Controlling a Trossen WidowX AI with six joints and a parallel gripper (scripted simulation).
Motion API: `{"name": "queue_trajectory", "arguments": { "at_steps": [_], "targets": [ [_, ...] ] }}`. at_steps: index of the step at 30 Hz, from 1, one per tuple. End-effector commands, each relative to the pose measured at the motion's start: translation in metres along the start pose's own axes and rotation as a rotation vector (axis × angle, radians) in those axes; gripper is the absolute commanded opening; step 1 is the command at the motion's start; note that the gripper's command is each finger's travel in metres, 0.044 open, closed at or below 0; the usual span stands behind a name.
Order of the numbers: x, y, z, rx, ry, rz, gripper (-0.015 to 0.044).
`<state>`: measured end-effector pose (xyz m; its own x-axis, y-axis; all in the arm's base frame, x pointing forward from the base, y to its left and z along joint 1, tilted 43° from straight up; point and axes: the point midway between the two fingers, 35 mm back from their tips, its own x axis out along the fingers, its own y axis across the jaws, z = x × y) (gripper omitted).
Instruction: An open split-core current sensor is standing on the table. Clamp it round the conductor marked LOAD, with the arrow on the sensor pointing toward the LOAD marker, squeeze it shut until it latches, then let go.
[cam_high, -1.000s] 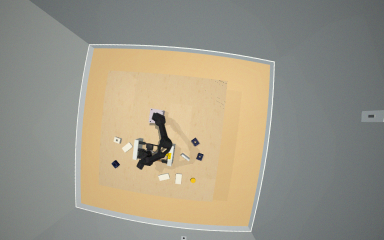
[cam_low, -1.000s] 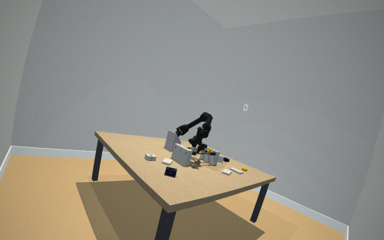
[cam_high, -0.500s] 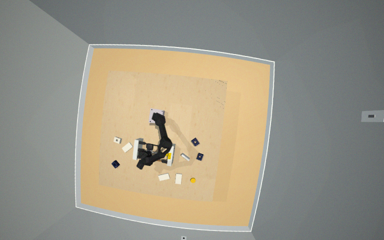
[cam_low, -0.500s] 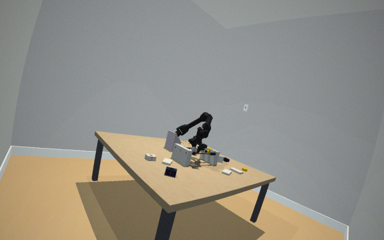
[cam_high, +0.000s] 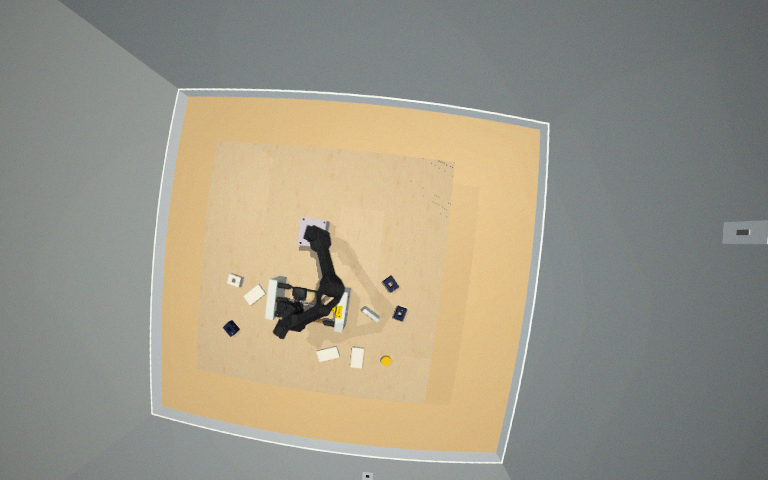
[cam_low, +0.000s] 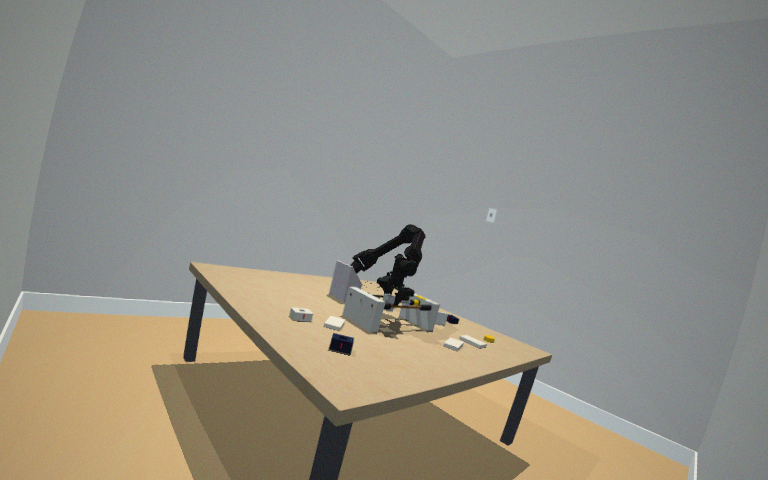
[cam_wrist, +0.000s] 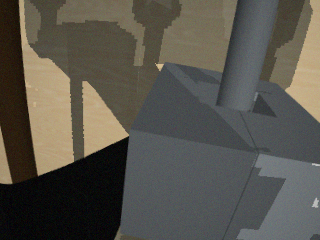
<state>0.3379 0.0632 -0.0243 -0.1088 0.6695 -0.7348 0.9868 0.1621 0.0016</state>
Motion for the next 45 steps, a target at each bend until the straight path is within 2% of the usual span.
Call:
{"name": "queue_trajectory", "arguments": {
  "at_steps": [1,7,14,23,30,45],
  "targets": [
    [0.0,0.0,0.0,-0.001,0.0,0.0,0.0262],
    [0.0,0.0,0.0,-0.001,0.0,0.0,0.0262],
    [0.0,0.0,0.0,-0.001,0.0,0.0,0.044],
    [-0.003,0.001,0.0,-0.001,-0.001,0.001,0.044],
    [-0.097,-0.001,0.005,-0.003,-0.01,0.008,0.044],
    [-0.099,-0.001,0.005,-0.003,-0.01,0.008,0.044]
  ]
}}
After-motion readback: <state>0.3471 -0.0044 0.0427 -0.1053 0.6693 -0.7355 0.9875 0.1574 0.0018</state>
